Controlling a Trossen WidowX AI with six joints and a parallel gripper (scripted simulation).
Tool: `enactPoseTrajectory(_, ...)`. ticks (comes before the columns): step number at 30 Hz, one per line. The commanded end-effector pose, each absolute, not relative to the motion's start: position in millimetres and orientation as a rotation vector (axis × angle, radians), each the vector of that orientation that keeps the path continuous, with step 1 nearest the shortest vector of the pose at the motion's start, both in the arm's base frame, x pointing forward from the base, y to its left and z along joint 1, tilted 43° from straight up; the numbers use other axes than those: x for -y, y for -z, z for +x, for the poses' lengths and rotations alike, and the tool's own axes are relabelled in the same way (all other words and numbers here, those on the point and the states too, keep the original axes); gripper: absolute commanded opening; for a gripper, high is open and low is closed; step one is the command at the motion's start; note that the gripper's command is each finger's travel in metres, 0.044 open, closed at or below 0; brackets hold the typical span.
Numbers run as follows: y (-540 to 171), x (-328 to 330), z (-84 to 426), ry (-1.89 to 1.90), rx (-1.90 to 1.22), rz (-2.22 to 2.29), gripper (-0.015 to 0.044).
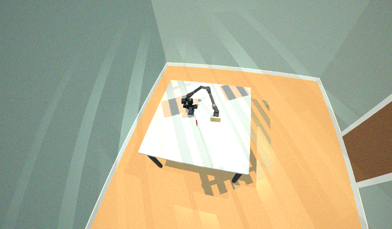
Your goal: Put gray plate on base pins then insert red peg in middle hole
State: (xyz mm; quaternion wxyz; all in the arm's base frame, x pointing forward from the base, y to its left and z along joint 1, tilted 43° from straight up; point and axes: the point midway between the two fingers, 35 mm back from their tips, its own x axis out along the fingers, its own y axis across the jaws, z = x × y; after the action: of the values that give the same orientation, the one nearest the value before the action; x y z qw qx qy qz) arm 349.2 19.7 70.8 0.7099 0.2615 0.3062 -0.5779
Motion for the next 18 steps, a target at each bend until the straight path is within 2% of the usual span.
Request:
enactPoseTrajectory(1, -65.7, -13.5, 349.9, 1.285, -0.678, 0.573, 0.0)
enactPoseTrajectory(12, -65.4, -14.4, 350.0, 1.284, -0.679, 0.58, 0.0)
enactPoseTrajectory(18, -65.4, -14.4, 350.0, 1.284, -0.679, 0.58, 0.0158)
